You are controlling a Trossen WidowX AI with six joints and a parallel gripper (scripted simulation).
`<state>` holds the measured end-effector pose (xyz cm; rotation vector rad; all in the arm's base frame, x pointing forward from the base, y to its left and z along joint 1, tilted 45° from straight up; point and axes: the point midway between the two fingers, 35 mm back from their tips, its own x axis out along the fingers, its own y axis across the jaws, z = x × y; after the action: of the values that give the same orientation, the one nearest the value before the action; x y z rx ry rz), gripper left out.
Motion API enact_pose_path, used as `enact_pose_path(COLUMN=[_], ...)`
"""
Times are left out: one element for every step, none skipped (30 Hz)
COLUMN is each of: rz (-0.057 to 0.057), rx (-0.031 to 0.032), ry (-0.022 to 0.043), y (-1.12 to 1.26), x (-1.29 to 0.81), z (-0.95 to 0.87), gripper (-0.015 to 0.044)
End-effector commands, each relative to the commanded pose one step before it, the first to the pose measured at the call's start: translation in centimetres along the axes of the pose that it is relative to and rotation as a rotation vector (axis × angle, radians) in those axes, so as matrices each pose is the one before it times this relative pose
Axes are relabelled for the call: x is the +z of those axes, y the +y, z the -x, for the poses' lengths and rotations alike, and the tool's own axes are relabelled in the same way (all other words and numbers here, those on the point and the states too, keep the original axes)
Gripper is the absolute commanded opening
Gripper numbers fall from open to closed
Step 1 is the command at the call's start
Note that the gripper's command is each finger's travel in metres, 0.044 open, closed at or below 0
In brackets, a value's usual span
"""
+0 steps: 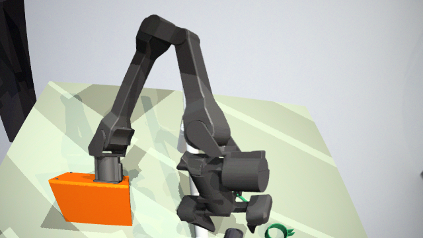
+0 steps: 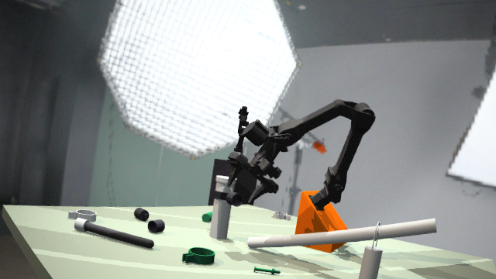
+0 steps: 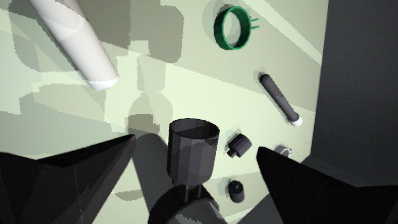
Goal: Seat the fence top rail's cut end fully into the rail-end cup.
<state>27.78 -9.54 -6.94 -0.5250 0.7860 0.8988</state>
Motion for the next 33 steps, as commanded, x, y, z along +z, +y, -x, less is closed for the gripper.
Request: enact_pose_path(rz=[-0.0026, 0.0000, 0.0000, 0.0000, 0.0000, 0.0000, 0.0000, 0.0000, 0.0000, 0.0000, 0.0000, 0.0000, 0.0000, 0.0000, 0.0000, 0.0000, 0.0000, 0.0000, 0.0000, 0.0000, 0.0000, 0.0000, 0.0000, 0.0000, 0.0000, 0.0000, 0.0000, 0.0000, 0.0000, 0.0000, 0.0000, 0.0000, 0.0000], rx=[0.00105, -0.00003, -0.00003, -0.00003, -0.00003, -0.00003, -0.00004, -0.00004, -0.00004, -0.00004, -0.00004, -0.00003, -0.00003, -0.00003, -0.00003, -0.00003, -0.00003, -0.00003, -0.00003, -0.00003, -0.00003, -0.00003, -0.00003, -0.00003, -0.00002, -0.00002, -0.00002, -0.00002, -0.00001, -0.00001, 0.00000, 0.00000, 0.00000], ry=[0.00139, -0.00001, -0.00002, -0.00003, -0.00004, -0.00006, -0.00007, -0.00008, -0.00009, -0.00010, -0.00011, -0.00012, -0.00013, -0.00014, -0.00015, -0.00017, -0.00018, -0.00019, -0.00020, -0.00021, -0.00022, -0.00023, -0.00024, -0.00025, -0.00027, -0.00028, -0.00029, -0.00030, -0.00025, -0.00015, -0.00005, 0.00000, 0.00000], y=[0.025, -0.006, -0.005, -0.004, -0.003, -0.002, -0.001, 0.000, 0.001, 0.002, 0.003, 0.004, 0.005, 0.006, 0.007, 0.008, 0.009, 0.010, 0.011, 0.013, 0.014, 0.015, 0.016, 0.017, 0.018, 0.019, 0.020, 0.021, 0.018, 0.011, 0.004, 0.000, 0.000], x=[-0.032, 0.001, 0.001, 0.002, 0.002, 0.002, 0.003, 0.003, 0.004, 0.004, 0.004, 0.005, 0.005, 0.005, 0.006, 0.006, 0.006, 0.007, 0.007, 0.007, 0.008, 0.008, 0.008, 0.009, 0.009, 0.009, 0.009, 0.010, 0.008, 0.005, 0.002, 0.000, 0.000], z=[-0.694, -0.165, -0.165, -0.165, -0.165, -0.165, -0.165, -0.165, -0.164, -0.164, -0.164, -0.164, -0.164, -0.164, -0.163, -0.163, -0.163, -0.163, -0.163, -0.162, -0.162, -0.162, -0.162, -0.161, -0.161, -0.161, -0.161, -0.160, -0.129, -0.078, -0.026, 0.000, 0.000], gripper=[0.0440, 0.0440, 0.0440, 0.0440, 0.0440, 0.0440, 0.0440, 0.0440, 0.0440, 0.0440, 0.0440, 0.0440, 0.0440, 0.0440, 0.0440, 0.0440, 0.0440, 0.0440, 0.0440, 0.0440, 0.0440, 0.0440, 0.0440, 0.0440, 0.0440, 0.0440, 0.0440, 0.0440, 0.0440, 0.0440, 0.0414, 0.0387, 0.0361])
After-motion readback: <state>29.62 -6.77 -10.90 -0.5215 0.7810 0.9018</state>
